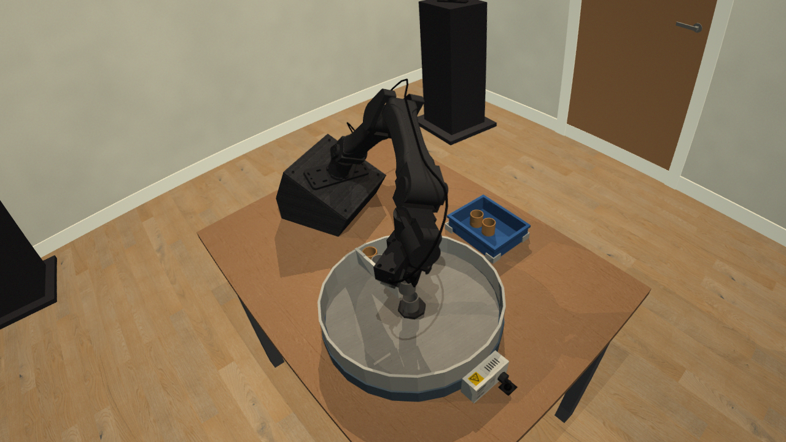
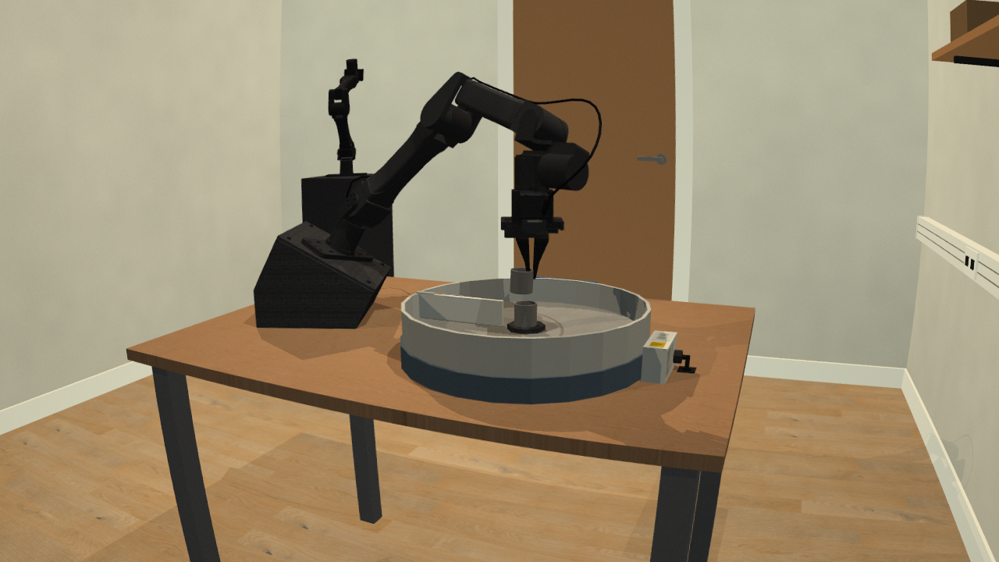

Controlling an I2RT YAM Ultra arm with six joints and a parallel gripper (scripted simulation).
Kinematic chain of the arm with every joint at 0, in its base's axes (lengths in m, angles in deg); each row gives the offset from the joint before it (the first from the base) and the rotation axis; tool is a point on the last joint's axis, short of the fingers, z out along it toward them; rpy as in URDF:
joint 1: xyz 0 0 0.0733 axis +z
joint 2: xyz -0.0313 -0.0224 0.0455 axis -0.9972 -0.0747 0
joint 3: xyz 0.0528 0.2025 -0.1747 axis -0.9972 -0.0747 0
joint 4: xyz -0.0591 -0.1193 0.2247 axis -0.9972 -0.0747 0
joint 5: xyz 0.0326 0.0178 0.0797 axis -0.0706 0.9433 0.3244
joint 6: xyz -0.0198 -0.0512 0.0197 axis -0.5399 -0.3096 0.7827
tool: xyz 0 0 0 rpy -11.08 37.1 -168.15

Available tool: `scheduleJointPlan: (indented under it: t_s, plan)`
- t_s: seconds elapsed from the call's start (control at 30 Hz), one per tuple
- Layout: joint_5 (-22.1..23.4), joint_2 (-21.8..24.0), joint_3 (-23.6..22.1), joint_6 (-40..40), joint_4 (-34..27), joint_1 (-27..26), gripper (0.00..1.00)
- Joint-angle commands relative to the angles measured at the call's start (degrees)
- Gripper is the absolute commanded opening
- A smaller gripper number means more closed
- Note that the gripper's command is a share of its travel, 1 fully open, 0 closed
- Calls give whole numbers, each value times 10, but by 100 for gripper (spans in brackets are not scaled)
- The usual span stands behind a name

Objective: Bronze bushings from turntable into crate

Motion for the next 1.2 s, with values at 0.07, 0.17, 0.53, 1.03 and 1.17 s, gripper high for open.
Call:
scheduleJointPlan:
  t_s: [0.07, 0.17, 0.53, 1.03, 1.17]
  plan:
    - [-10, 3, 56, 6, -34, -3, 0]
    - [-10, 7, 61, 6, -38, -5, 0]
    - [-11, -10, 81, 6, -47, -5, 0]
    - [-11, -10, 81, 6, -47, -5, 0]
    - [-11, -10, 81, 6, -47, -5, 0]
